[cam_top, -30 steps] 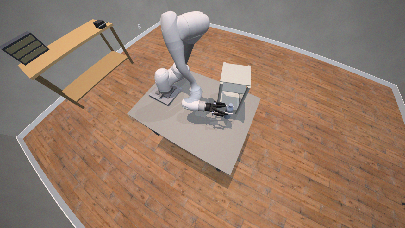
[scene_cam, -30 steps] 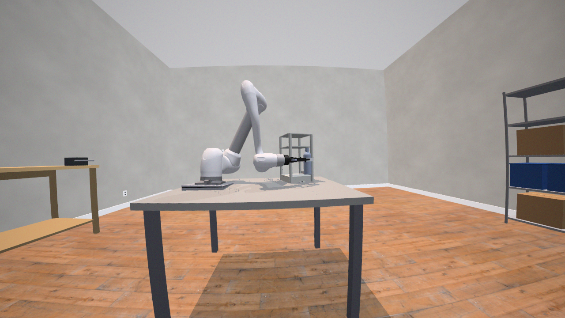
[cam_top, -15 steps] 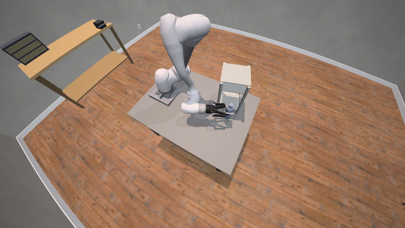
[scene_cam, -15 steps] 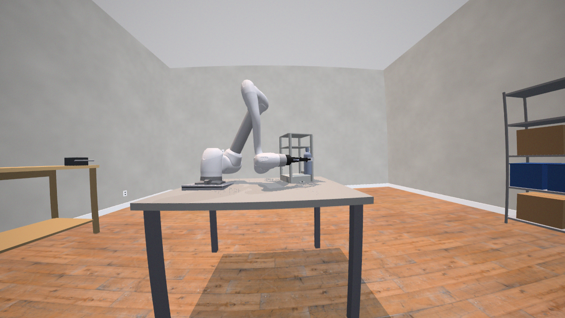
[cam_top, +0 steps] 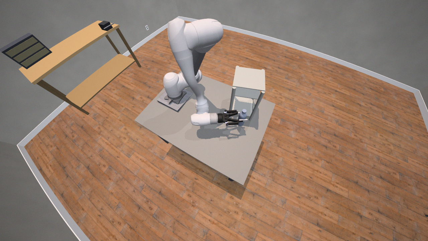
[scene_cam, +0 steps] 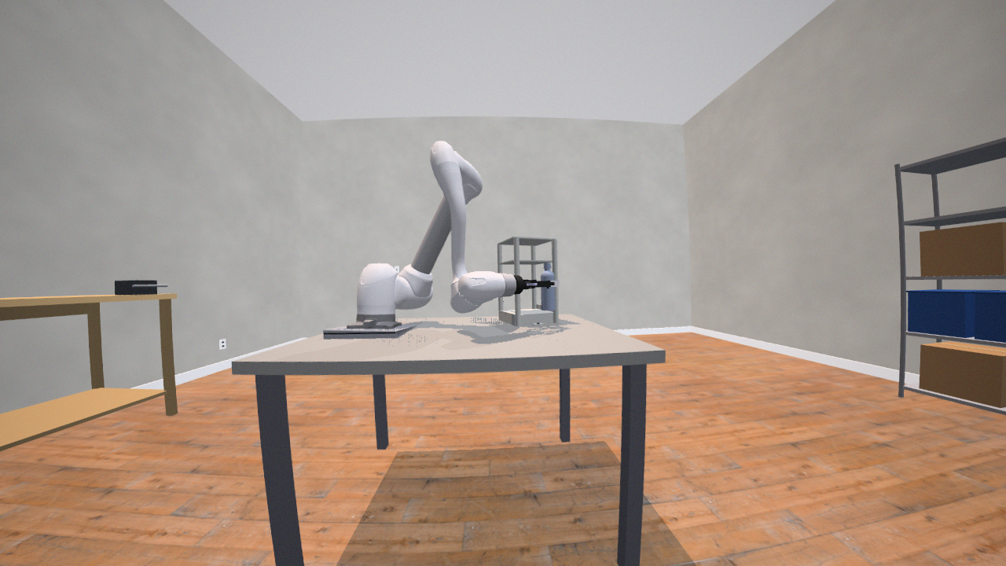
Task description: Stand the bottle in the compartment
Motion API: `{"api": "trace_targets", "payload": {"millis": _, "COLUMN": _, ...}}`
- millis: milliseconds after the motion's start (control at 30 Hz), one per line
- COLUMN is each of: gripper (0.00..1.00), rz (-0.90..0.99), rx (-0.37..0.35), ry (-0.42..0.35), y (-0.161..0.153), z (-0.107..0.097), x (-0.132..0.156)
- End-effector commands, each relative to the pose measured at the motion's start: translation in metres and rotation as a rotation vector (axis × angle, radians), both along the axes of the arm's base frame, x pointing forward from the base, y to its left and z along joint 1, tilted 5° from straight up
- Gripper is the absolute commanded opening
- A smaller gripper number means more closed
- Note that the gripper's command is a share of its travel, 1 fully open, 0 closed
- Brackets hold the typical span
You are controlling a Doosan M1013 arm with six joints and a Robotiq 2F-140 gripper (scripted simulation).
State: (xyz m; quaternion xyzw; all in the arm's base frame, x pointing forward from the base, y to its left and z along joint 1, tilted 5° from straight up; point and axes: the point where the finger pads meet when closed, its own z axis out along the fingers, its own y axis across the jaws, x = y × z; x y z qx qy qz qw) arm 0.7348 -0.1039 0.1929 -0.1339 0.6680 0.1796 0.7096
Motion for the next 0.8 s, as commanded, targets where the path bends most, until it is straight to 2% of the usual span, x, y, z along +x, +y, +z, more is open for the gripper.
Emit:
{"api": "trace_targets", "payload": {"millis": 0, "gripper": 0.0, "rz": 0.038, "rx": -0.001, "ry": -0.003, "y": 0.0003, "z": 0.0004, "x": 0.0002}}
{"api": "trace_targets", "payload": {"millis": 767, "gripper": 0.0, "rz": 0.267, "rx": -0.011, "ry": -0.018, "y": 0.0001, "z": -0.0005, "x": -0.0016}}
